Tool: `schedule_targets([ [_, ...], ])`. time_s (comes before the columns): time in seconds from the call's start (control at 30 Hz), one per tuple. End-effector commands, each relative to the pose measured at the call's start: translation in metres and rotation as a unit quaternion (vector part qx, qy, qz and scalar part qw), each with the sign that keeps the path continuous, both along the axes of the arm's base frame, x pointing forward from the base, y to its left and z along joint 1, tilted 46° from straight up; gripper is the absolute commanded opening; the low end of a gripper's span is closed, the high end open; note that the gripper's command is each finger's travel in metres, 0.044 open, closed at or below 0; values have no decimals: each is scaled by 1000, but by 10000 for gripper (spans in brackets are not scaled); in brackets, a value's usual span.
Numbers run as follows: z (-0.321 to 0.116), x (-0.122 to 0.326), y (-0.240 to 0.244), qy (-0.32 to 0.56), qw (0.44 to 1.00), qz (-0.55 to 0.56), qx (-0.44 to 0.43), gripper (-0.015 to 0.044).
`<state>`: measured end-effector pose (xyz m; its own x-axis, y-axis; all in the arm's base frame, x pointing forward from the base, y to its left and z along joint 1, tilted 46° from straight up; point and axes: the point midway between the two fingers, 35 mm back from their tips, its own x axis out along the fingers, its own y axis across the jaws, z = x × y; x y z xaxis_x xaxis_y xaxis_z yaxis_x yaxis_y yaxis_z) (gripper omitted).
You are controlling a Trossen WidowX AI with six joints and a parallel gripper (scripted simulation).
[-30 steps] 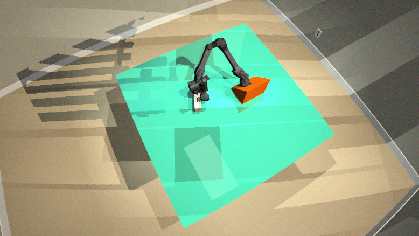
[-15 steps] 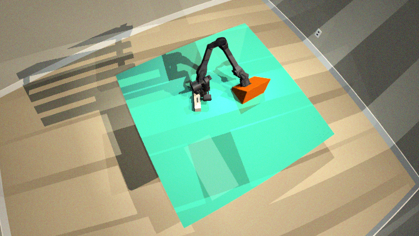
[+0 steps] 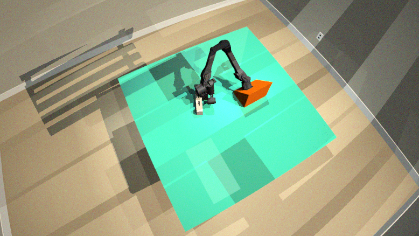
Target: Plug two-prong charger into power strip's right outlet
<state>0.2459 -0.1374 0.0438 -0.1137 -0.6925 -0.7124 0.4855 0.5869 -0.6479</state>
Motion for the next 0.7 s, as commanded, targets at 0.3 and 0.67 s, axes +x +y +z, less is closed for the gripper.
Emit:
schedule_targets([
  [0.3,-4,-14,6,-6,1000,-1,-2,440],
  [0.67,9,-7,19,-47,996,64,-43,440],
])
